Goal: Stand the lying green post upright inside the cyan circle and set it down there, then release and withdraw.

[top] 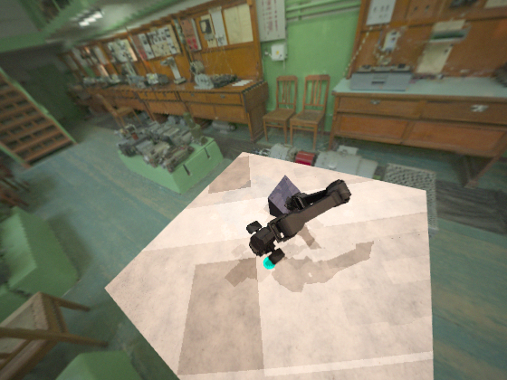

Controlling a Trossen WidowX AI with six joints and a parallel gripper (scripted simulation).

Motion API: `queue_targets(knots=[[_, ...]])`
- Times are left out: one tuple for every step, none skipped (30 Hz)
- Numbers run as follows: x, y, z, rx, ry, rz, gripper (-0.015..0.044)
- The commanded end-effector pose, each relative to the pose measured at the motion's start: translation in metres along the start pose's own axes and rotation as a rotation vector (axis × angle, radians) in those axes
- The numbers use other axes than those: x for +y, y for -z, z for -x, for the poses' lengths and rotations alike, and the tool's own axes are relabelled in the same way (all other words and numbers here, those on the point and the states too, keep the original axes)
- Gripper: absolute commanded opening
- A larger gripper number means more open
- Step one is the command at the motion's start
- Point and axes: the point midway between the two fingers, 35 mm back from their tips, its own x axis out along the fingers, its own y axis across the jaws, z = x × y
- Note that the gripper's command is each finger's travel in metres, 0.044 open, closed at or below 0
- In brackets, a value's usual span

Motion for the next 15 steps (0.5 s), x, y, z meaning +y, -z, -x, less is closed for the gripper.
queue_targets(knots=[[0.0006, 0.0016, -0.0023, -0.025, 0.017, -0.001, 0.0023], [0.0006, 0.0015, -0.0025, -0.031, 0.020, -0.001, 0.0023], [0.0005, 0.0015, -0.0028, -0.037, 0.022, -0.001, 0.0023], [0.0005, 0.0014, -0.0030, -0.043, 0.024, -0.001, 0.0023], [0.0005, 0.0013, -0.0032, -0.049, 0.027, -0.001, 0.0023], [0.0005, 0.0013, -0.0035, -0.055, 0.029, -0.002, 0.0023], [0.0005, 0.0012, -0.0037, -0.060, 0.031, -0.002, 0.0023], [0.0005, 0.0011, -0.0039, -0.066, 0.033, -0.002, 0.0023], [0.0005, 0.0011, -0.0041, -0.072, 0.035, -0.002, 0.0023], [0.0004, 0.0010, -0.0043, -0.078, 0.038, -0.003, 0.0023], [0.0004, 0.0009, -0.0045, -0.084, 0.040, -0.003, 0.0023], [0.0004, 0.0009, -0.0047, -0.090, 0.042, -0.003, 0.0023], [0.0004, 0.0008, -0.0049, -0.096, 0.044, -0.003, 0.0023], [0.0005, 0.0008, -0.0050, -0.102, 0.046, -0.004, 0.0023], [0.0005, 0.0007, -0.0052, -0.108, 0.048, -0.004, 0.0023]])
